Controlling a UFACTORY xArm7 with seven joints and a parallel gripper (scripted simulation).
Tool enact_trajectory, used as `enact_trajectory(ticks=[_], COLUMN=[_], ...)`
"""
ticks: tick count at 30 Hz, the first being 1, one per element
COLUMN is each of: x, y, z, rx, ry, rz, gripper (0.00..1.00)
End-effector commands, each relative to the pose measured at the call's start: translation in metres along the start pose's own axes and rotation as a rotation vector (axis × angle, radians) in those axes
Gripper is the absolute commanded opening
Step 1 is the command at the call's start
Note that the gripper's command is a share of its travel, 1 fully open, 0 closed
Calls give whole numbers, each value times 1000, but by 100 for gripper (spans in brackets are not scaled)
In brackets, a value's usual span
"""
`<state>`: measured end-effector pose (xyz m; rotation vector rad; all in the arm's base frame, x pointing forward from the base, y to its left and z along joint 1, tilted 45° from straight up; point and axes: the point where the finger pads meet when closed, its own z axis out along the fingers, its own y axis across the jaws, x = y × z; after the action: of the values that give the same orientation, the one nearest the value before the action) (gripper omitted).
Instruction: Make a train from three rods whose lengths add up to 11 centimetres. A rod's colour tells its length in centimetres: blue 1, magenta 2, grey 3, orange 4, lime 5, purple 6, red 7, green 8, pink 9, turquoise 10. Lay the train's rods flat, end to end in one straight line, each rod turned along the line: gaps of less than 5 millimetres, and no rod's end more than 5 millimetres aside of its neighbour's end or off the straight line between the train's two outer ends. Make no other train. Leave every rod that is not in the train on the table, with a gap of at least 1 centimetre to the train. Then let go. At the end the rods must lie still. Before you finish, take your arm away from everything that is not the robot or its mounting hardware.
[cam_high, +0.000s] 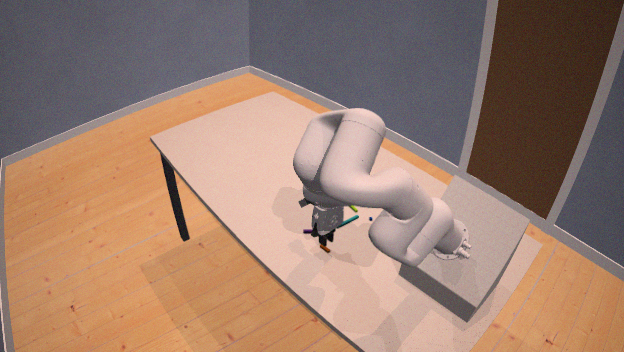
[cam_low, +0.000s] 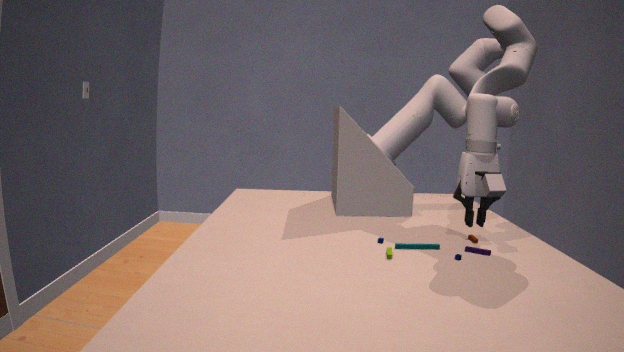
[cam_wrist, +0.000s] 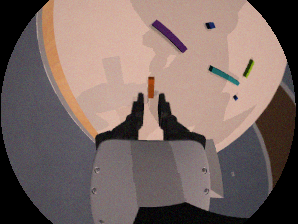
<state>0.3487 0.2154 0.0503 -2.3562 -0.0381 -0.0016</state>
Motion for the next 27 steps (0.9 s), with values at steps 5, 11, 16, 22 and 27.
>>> enact_trajectory(ticks=[5,11,16,22,27], x=[2,2,2,2,2], y=[0,0,0,0,0], z=[10,17,19,21,21], rx=[0,-1,0,-1,-1], ry=[4,4,4,4,4], rz=[0,0,0,0,0], gripper=[24,24,24,24,24])
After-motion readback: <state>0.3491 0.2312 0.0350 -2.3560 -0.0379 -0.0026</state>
